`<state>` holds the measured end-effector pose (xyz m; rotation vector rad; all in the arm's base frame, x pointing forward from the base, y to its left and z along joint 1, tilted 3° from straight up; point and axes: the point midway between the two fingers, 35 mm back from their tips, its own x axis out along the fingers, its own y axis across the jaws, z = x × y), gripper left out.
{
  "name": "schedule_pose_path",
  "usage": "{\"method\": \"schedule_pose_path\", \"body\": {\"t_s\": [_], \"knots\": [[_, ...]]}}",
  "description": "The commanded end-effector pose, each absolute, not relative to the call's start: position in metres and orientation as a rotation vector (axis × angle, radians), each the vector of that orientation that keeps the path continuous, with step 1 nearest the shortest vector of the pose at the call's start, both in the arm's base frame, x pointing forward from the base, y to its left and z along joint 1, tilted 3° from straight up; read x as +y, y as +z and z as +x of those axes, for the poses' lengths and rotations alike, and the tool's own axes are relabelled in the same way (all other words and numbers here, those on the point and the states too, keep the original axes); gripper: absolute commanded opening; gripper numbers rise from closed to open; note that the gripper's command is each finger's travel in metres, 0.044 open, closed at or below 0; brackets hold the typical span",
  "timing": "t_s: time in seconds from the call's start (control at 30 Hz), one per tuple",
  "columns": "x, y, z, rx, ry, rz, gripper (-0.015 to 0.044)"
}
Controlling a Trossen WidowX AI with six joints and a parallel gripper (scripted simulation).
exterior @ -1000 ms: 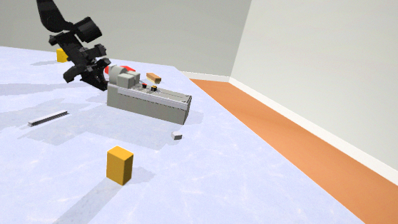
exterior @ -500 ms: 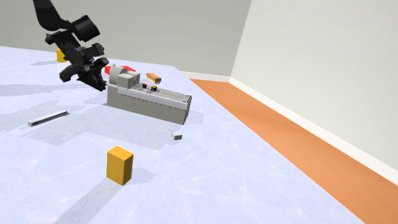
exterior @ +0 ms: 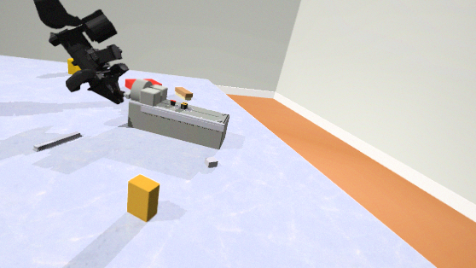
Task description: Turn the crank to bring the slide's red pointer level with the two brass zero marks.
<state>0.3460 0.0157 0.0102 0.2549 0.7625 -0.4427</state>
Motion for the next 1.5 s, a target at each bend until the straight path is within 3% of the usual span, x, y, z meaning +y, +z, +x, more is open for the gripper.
{"method": "schedule_pose_path", "body": {"t_s": [0.0, 1.47], "knots": [[0.013, 0.019, 0.345, 0.760, -0.447, 0.249, 0.0000], [0.035, 0.052, 0.356, 0.759, -0.446, 0.251, 0.0000]]}}
